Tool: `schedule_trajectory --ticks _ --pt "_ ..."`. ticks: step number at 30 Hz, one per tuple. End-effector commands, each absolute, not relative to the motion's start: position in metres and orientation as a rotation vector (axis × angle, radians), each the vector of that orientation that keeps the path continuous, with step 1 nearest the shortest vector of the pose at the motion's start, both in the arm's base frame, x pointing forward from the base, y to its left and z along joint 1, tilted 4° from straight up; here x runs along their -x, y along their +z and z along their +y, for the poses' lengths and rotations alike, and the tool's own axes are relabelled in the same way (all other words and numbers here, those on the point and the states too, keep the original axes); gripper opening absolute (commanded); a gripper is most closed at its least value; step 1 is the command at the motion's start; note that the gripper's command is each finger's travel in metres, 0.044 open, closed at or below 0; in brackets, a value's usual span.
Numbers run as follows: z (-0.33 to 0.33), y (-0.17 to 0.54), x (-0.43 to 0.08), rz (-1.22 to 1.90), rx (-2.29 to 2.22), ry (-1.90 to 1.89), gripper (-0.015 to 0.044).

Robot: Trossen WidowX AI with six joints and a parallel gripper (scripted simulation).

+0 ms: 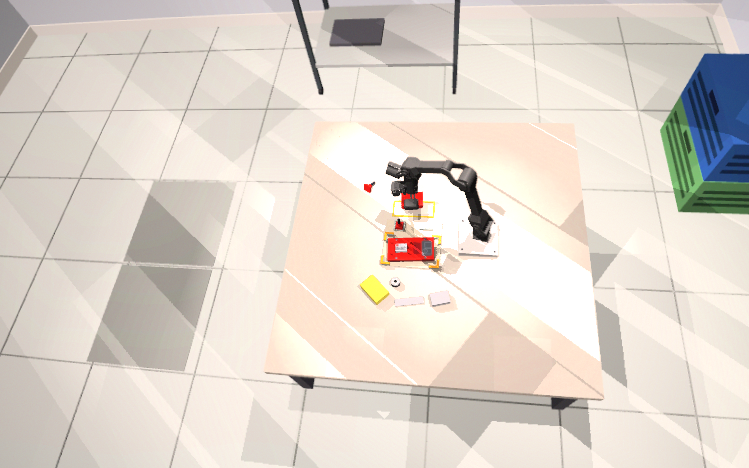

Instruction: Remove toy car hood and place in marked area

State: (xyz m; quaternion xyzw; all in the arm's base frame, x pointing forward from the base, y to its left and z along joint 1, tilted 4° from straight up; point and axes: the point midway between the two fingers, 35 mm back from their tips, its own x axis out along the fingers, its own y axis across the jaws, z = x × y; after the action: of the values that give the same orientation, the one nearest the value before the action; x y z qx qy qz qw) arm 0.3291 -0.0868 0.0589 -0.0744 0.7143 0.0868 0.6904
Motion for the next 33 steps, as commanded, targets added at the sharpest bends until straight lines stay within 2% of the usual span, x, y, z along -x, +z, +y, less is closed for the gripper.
schedule_trajectory --ticks 1,33 --pt "-0.087 0.054 -0.328 1.6 0.174 0.197 0.0" --pt "-0.086 0.026 -0.325 1.601 0.174 0.197 0.0"
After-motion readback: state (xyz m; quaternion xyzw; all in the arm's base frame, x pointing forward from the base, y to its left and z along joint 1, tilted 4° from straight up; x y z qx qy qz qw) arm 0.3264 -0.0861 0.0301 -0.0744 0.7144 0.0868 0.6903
